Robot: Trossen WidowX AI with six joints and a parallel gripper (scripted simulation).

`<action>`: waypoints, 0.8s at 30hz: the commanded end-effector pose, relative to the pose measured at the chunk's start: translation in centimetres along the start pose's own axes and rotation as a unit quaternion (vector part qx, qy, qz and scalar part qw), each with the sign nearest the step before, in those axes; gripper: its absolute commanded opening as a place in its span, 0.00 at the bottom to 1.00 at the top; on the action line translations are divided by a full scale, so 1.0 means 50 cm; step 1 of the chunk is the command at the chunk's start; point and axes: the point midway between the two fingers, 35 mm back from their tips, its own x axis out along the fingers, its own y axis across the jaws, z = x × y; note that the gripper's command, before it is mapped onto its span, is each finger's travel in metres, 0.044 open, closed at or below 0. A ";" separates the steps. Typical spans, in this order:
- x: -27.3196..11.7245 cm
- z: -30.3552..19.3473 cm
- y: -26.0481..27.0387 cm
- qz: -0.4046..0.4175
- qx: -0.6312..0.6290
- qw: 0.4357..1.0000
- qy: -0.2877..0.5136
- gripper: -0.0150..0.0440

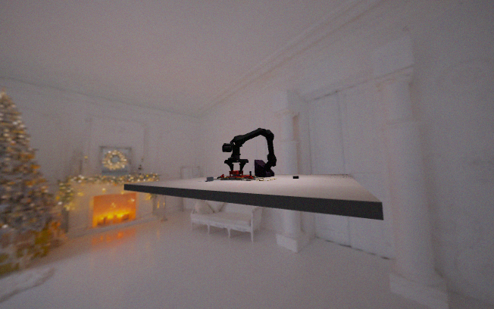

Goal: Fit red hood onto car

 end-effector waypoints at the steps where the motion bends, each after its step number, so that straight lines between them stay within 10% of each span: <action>1: -0.005 0.000 0.000 -0.001 -0.003 1.000 0.000 0.25; 24: 0.004 -0.001 0.000 0.001 -0.003 1.000 -0.002 0.25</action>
